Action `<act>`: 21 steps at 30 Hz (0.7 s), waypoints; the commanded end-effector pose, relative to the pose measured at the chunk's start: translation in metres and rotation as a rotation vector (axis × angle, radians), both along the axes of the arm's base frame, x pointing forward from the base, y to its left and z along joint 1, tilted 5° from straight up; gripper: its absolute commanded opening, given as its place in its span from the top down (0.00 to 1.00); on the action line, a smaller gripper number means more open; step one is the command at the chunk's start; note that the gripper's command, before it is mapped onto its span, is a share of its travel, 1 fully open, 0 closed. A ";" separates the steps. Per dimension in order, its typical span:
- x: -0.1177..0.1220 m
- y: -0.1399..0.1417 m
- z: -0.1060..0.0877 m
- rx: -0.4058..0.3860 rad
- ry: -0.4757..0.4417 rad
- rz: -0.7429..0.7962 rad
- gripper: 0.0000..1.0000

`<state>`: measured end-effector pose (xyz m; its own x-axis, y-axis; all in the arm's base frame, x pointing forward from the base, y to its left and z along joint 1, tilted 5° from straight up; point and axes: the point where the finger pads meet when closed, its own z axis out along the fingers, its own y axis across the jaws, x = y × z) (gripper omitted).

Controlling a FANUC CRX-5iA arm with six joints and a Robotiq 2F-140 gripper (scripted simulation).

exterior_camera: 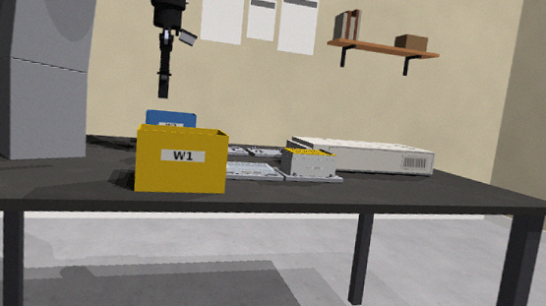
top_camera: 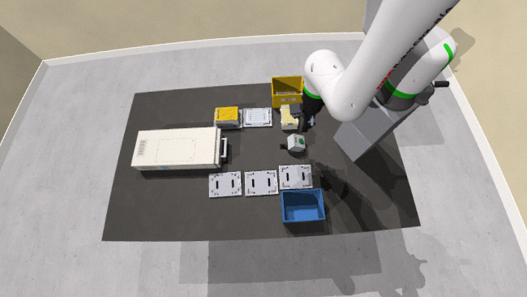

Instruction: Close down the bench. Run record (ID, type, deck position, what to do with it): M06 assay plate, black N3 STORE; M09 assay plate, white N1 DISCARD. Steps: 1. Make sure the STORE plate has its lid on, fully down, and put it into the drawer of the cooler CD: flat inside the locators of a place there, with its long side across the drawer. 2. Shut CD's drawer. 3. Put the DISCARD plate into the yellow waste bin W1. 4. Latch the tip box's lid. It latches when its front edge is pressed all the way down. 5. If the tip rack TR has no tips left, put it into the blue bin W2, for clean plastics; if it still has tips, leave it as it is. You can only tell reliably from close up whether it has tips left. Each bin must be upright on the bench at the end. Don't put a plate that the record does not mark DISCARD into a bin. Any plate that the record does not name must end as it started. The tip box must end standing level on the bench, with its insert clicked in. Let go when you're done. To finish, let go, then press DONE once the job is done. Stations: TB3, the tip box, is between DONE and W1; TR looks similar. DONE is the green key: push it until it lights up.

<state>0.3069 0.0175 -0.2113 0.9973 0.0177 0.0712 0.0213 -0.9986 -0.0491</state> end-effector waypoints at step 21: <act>0.004 0.002 -0.045 -0.004 -0.002 -0.001 0.90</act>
